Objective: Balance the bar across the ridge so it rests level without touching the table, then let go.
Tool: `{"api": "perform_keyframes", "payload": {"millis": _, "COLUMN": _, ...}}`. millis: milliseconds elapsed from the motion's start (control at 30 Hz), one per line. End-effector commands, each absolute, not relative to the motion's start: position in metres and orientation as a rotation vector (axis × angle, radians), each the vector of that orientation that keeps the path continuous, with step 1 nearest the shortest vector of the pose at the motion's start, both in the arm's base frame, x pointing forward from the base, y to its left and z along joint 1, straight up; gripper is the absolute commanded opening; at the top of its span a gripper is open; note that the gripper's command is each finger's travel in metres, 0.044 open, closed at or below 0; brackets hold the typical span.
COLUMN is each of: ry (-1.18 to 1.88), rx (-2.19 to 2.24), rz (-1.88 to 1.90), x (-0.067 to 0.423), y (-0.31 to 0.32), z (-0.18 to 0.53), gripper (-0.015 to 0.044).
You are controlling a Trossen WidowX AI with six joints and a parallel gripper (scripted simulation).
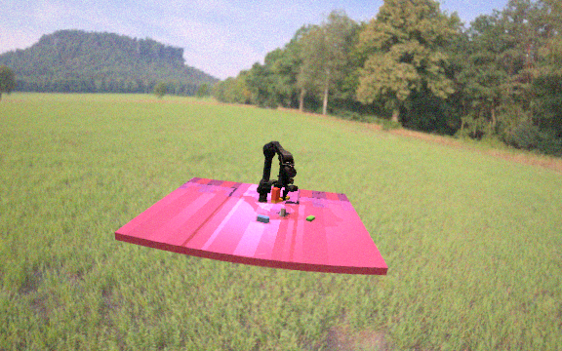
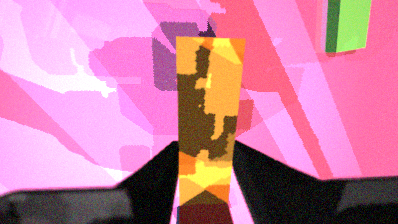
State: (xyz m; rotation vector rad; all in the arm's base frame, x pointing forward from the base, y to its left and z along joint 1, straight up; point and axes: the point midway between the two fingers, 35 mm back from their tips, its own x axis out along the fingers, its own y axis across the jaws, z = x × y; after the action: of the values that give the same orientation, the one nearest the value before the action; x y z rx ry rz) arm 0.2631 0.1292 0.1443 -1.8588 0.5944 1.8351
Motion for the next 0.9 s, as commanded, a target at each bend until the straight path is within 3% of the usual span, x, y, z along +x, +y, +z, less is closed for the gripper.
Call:
{"api": "perform_keyframes", "payload": {"millis": 0, "ry": 0.586, "rx": -1.871, "rz": 1.834, "x": 0.256, "y": 0.139, "z": 0.145, "gripper": 0.0000}}
{"api": "perform_keyframes", "payload": {"millis": 333, "ry": 0.556, "rx": -1.889, "rz": 1.858, "x": 0.231, "y": 0.165, "z": 0.145, "gripper": 0.0000}}
{"api": "perform_keyframes", "payload": {"millis": 867, "ry": 0.555, "rx": -1.890, "rz": 1.859, "x": 0.230, "y": 0.168, "z": 0.124, "gripper": 0.0000}}
